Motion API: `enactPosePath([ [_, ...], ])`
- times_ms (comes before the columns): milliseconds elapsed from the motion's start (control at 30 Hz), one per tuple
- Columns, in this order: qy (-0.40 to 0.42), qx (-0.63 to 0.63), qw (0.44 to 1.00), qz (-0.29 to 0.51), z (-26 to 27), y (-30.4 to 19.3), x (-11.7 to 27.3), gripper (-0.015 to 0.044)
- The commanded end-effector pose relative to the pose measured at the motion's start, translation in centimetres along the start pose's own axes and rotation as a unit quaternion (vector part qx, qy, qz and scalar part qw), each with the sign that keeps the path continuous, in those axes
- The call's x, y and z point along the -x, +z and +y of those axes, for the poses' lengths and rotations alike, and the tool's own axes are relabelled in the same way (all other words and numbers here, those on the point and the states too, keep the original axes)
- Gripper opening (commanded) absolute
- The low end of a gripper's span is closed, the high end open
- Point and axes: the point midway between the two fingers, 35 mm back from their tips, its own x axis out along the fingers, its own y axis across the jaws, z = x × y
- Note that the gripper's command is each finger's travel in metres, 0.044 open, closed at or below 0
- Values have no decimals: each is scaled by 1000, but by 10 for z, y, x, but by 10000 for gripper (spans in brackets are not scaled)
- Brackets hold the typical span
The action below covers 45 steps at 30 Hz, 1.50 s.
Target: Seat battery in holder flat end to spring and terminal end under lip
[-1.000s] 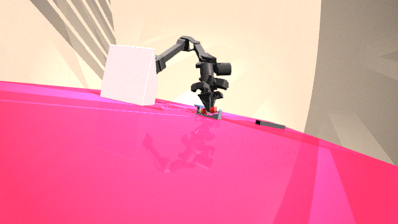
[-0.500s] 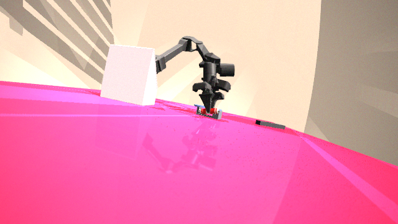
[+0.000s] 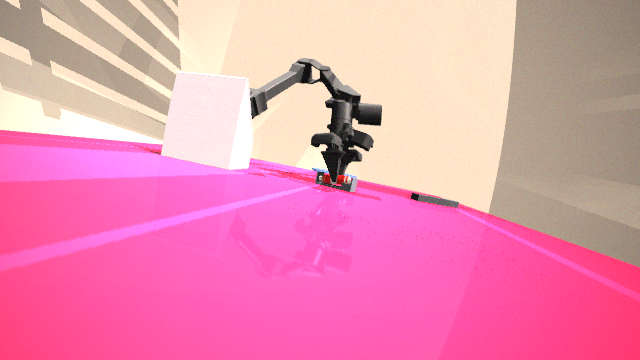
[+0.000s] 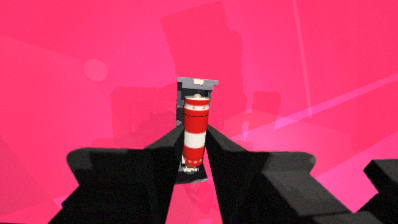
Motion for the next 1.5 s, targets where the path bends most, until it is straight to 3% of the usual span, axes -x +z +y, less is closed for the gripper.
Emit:
enactPosePath([
  [0,1,-2,1000,22,-1,-5,-2,76],
  [667,-6,0,998,69,3,-3,-2,76],
  [1467,-10,1,998,69,4,12,-5,76],
])
